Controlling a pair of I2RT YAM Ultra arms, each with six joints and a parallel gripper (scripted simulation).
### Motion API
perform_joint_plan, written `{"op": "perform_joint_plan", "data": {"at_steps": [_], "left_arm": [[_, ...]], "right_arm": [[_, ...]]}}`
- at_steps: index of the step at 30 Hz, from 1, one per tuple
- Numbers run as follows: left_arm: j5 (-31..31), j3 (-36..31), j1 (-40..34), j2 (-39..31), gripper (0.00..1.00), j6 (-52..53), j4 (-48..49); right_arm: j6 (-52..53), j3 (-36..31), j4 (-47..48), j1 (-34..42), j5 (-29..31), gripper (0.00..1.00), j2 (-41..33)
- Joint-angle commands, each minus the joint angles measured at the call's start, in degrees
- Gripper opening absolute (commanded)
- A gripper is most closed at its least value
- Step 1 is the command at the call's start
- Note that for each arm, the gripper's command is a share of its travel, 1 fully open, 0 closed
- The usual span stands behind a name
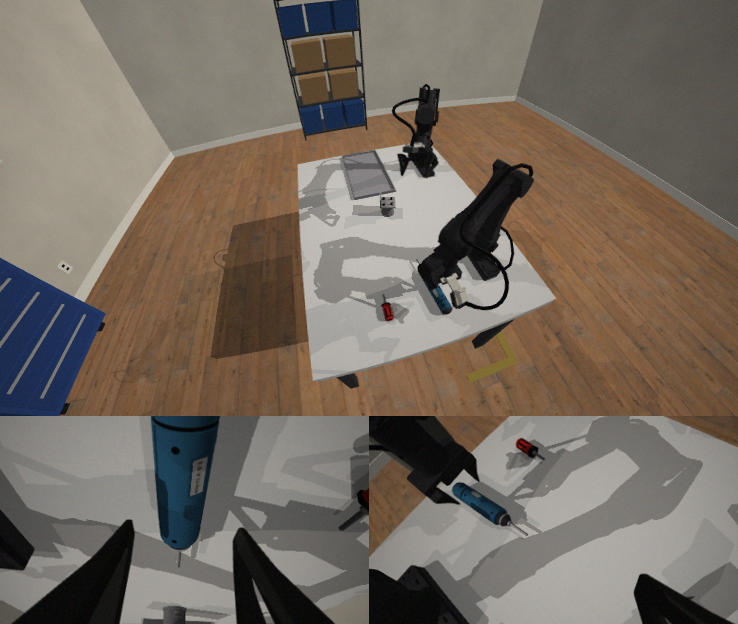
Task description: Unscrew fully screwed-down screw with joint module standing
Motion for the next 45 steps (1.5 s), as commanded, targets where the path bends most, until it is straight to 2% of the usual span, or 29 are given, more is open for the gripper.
{"op": "perform_joint_plan", "data": {"at_steps": [1,18,19,35,36,45], "left_arm": [[-1.3,1.8,0.5,-0.3,0.65,-2.4,-1.8],[-1.8,2.2,-0.7,-0.1,0.65,-3.3,-2.6],[-1.8,2.2,-0.7,-0.1,0.65,-3.3,-2.6],[-1.8,2.2,-0.7,-0.2,0.65,-3.3,-2.5],[-1.8,2.2,-0.7,-0.2,0.65,-3.3,-2.5],[-1.8,2.2,-0.7,-0.2,0.65,-3.3,-2.5]], "right_arm": [[0.0,0.3,0.2,0.0,0.0,1.0,-0.3],[0.0,0.3,0.2,0.0,0.0,1.0,-0.3],[0.0,0.3,0.2,0.0,0.0,0.93,-0.3],[0.0,0.3,0.2,0.0,0.0,0.93,-0.3],[0.0,0.3,0.2,0.0,0.0,0.86,-0.3],[0.0,0.3,0.2,0.0,0.0,0.86,-0.3]]}}
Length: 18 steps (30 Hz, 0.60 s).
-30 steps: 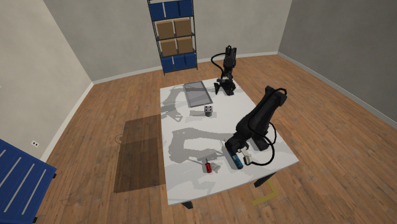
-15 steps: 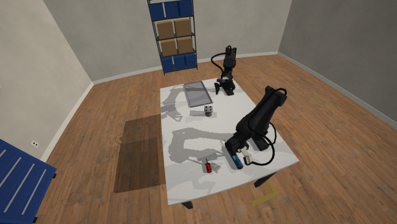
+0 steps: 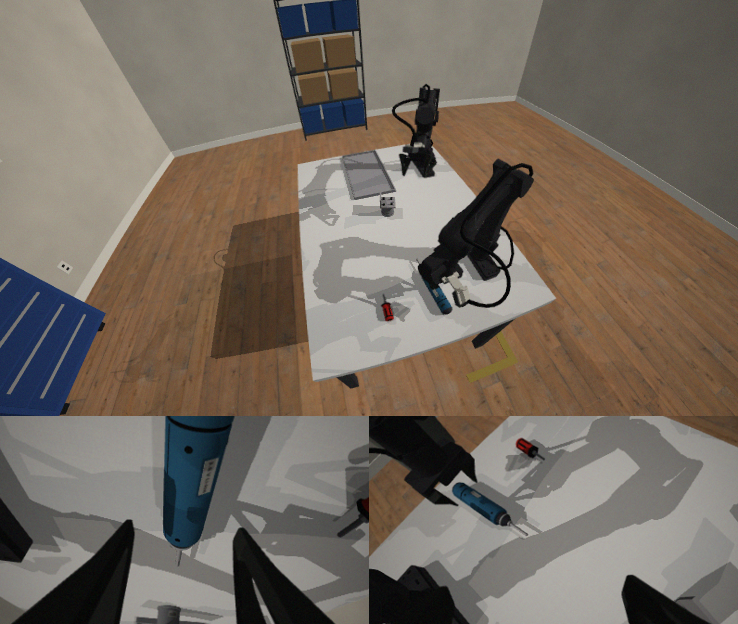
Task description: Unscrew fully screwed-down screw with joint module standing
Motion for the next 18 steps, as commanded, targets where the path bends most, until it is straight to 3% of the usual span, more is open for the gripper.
{"op": "perform_joint_plan", "data": {"at_steps": [1,7,18], "left_arm": [[-1.2,1.7,-0.7,-0.2,0.65,-0.6,-0.8],[-1.2,1.7,-0.7,-0.2,0.65,-0.6,-0.8],[-1.2,1.7,-0.7,-0.2,0.65,-0.6,-0.8]], "right_arm": [[0.0,0.3,0.2,0.0,0.0,0.86,-0.3],[0.0,0.3,0.2,0.0,0.0,0.86,-0.3],[4.5,-8.3,5.1,2.9,11.8,0.86,-2.4]]}}
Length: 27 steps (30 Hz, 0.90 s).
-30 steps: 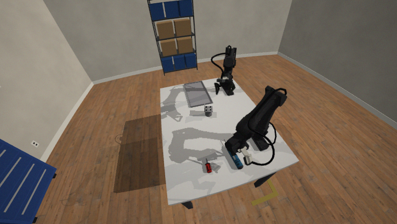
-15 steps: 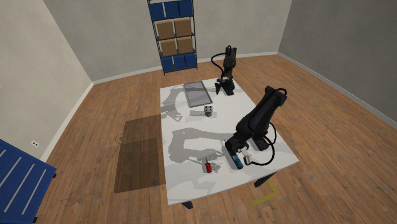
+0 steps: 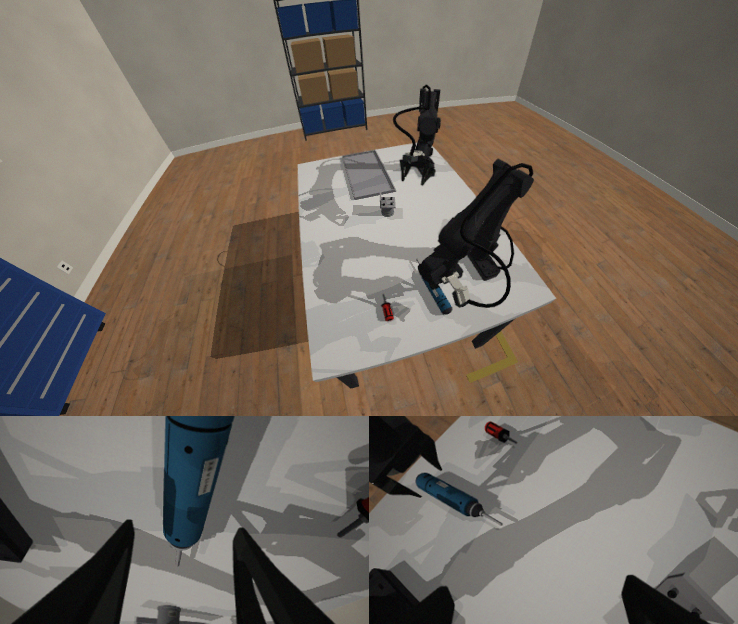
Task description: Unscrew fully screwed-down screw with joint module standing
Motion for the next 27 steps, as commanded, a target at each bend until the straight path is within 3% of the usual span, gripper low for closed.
{"op": "perform_joint_plan", "data": {"at_steps": [1,6,18,23,27], "left_arm": [[-1.2,1.7,-0.7,-0.2,0.65,-0.6,-0.8],[-1.2,1.7,-0.7,-0.2,0.65,-0.6,-0.8],[-1.2,1.7,-0.7,-0.2,0.65,-0.6,-0.8],[-1.2,1.7,-0.7,-0.2,0.65,-0.6,-0.8],[-1.2,1.7,-0.7,-0.2,0.65,-0.6,-0.8]], "right_arm": [[2.4,-1.9,2.9,1.2,5.8,0.86,-1.8],[2.6,-0.1,3.3,1.3,6.1,0.86,-2.1],[7.0,-10.2,7.9,3.9,18.6,0.86,-2.9],[7.1,-8.3,8.2,4.0,18.9,0.86,-3.2],[8.4,-13.1,9.7,4.9,23.1,0.86,-3.4]]}}
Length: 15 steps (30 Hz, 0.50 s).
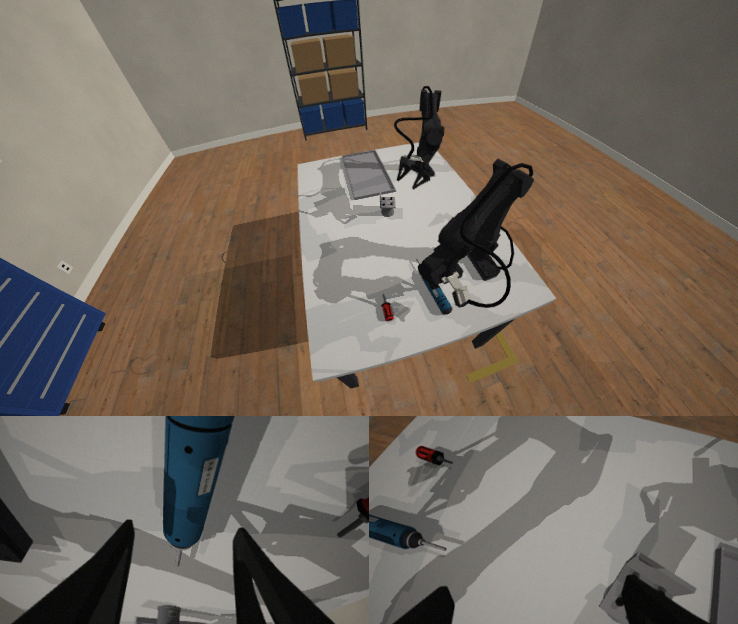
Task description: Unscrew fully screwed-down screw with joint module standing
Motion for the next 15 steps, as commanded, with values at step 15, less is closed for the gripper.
{"op": "perform_joint_plan", "data": {"at_steps": [15], "left_arm": [[-1.2,1.7,-0.7,-0.2,0.65,-0.6,-0.8]], "right_arm": [[5.5,-8.7,6.0,3.5,15.0,0.86,-2.1]]}}
